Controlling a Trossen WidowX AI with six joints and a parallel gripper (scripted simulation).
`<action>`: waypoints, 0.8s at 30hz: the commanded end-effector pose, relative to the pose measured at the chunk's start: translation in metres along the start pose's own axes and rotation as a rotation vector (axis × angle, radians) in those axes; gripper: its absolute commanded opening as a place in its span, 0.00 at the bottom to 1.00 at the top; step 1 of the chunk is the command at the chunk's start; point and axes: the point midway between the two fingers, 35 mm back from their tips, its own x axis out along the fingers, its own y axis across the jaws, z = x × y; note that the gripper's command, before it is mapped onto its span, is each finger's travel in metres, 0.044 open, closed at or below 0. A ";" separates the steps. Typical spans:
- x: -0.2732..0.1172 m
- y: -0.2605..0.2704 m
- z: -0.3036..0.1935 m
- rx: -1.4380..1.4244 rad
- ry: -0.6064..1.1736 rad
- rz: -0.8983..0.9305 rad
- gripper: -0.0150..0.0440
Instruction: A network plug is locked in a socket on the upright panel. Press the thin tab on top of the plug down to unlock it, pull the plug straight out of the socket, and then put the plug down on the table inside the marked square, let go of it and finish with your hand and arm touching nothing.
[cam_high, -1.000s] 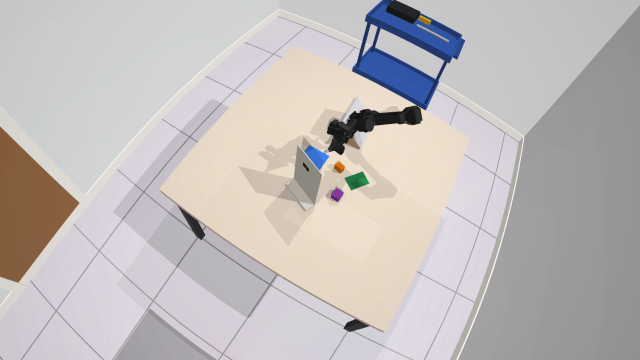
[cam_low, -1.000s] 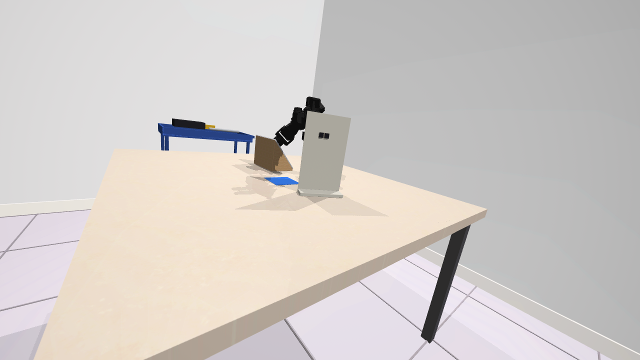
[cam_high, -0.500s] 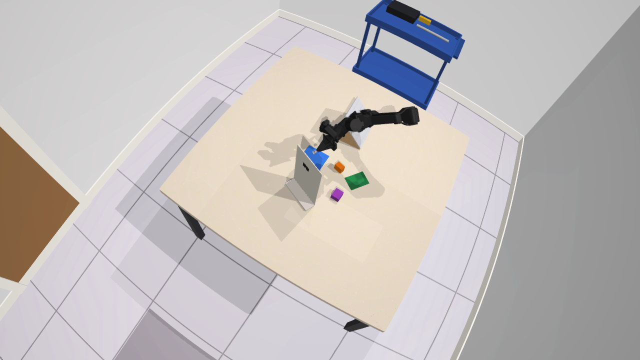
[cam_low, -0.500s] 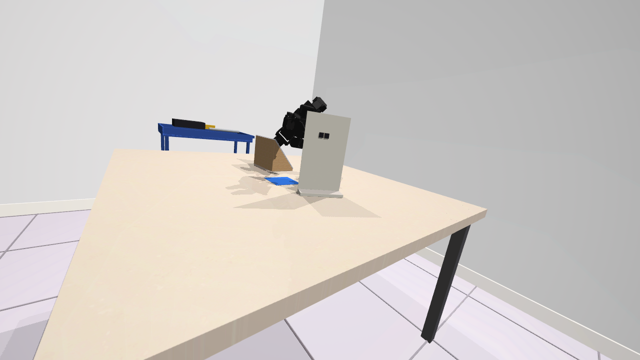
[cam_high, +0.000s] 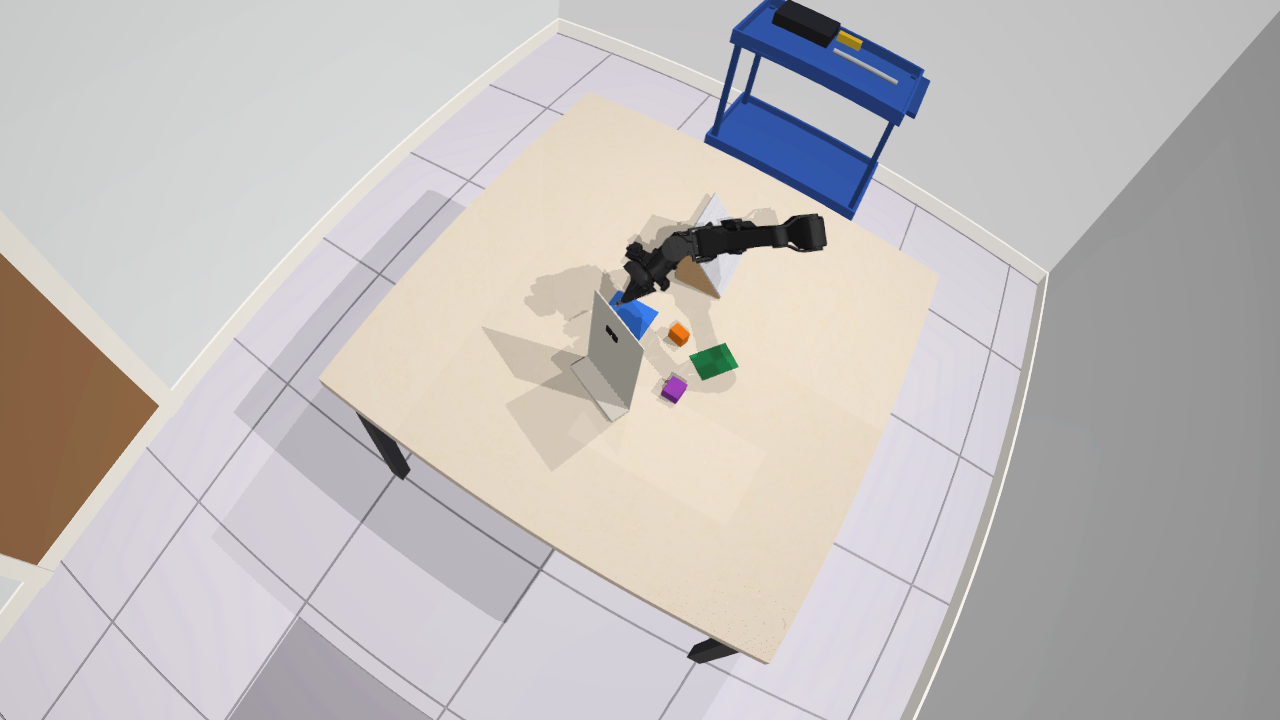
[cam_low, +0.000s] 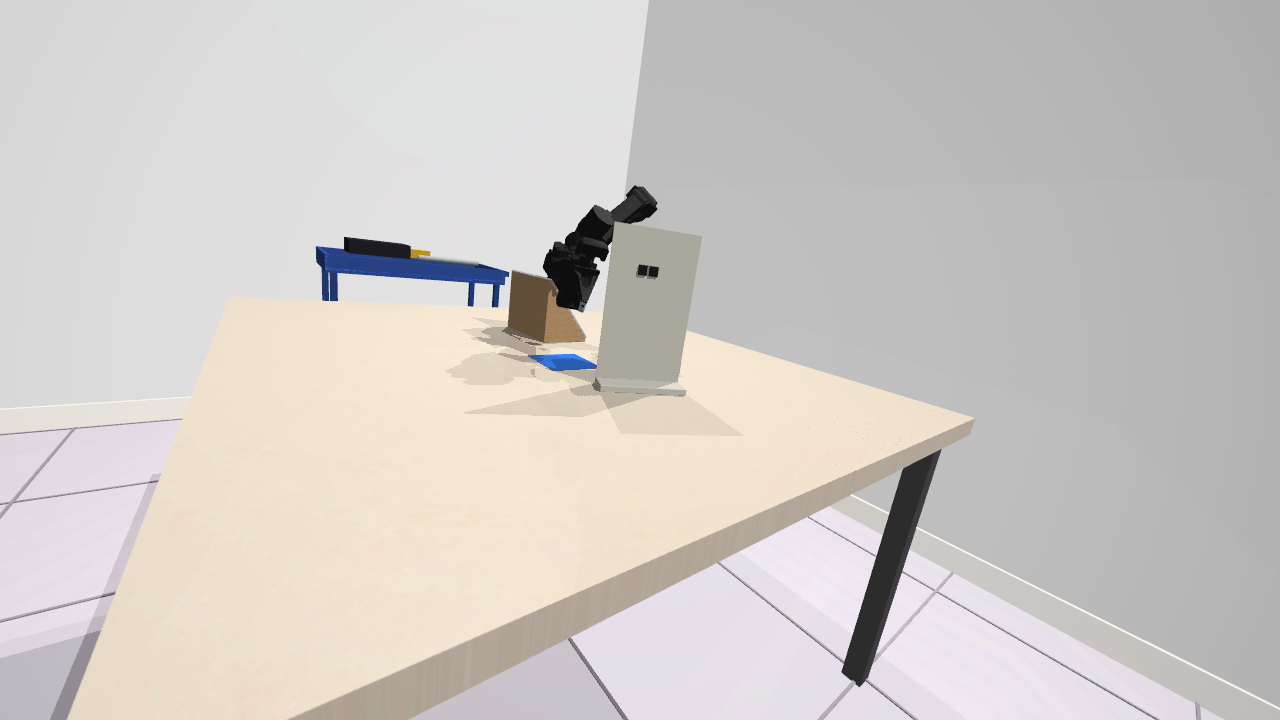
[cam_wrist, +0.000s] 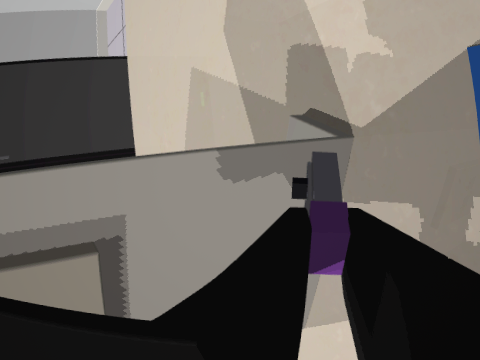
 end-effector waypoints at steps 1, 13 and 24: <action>0.005 -0.022 0.008 0.012 0.017 -0.112 0.25; 0.006 -0.059 0.015 0.051 0.076 -0.289 0.25; 0.013 -0.065 0.015 0.051 0.074 -0.291 0.25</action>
